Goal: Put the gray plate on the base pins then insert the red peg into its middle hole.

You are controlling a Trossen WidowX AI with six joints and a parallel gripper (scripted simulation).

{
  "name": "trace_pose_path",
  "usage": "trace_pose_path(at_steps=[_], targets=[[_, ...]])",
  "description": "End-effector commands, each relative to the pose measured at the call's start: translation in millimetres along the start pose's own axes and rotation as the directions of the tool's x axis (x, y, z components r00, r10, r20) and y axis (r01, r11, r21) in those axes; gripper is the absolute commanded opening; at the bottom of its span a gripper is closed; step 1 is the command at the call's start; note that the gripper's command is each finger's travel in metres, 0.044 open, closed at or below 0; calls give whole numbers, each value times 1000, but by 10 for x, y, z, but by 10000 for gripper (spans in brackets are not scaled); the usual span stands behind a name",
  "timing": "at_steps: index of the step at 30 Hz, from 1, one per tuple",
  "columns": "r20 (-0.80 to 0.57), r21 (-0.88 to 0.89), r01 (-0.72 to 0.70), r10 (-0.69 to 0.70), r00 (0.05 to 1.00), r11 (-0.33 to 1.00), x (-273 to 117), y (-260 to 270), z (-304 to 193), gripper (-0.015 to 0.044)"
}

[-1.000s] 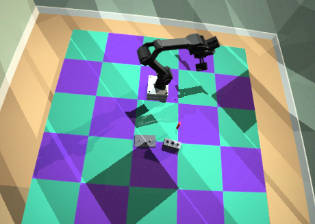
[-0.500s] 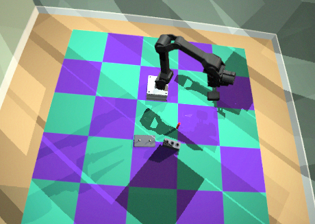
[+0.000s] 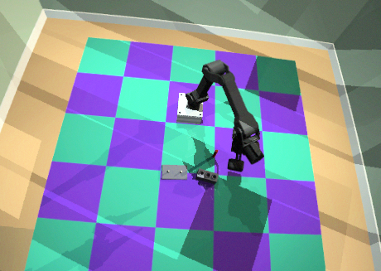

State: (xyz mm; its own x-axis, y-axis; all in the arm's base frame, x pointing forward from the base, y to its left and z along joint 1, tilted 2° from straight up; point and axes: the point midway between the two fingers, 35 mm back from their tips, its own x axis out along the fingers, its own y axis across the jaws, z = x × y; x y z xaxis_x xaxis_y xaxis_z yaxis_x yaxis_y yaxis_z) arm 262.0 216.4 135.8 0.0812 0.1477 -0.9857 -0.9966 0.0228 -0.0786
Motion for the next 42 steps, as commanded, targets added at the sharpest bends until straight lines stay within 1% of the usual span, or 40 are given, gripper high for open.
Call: trace_pose_path(at_steps=[1, 4, 9, 10, 13, 14, 21, 25, 29, 42], targets=[[-78, 32, -9, 11, 997, 999, 115, -476, -480, 440], [-115, 50, -22, 28, 993, 999, 181, -709, -790, 440], [-117, 51, -24, 30, 993, 998, 213, -691, -814, 440], [-117, 51, -24, 30, 993, 998, 294, -696, -821, 440], [-117, 51, -24, 30, 993, 998, 728, -683, -875, 440], [-117, 51, -24, 30, 993, 998, 806, -674, -887, 440], [-117, 51, -24, 30, 993, 998, 829, -691, -914, 440], [-117, 51, -24, 30, 993, 998, 978, -689, -935, 440], [-117, 51, -24, 30, 993, 998, 989, -689, -936, 440], [-117, 51, -24, 30, 993, 998, 1195, -693, -956, 440]])
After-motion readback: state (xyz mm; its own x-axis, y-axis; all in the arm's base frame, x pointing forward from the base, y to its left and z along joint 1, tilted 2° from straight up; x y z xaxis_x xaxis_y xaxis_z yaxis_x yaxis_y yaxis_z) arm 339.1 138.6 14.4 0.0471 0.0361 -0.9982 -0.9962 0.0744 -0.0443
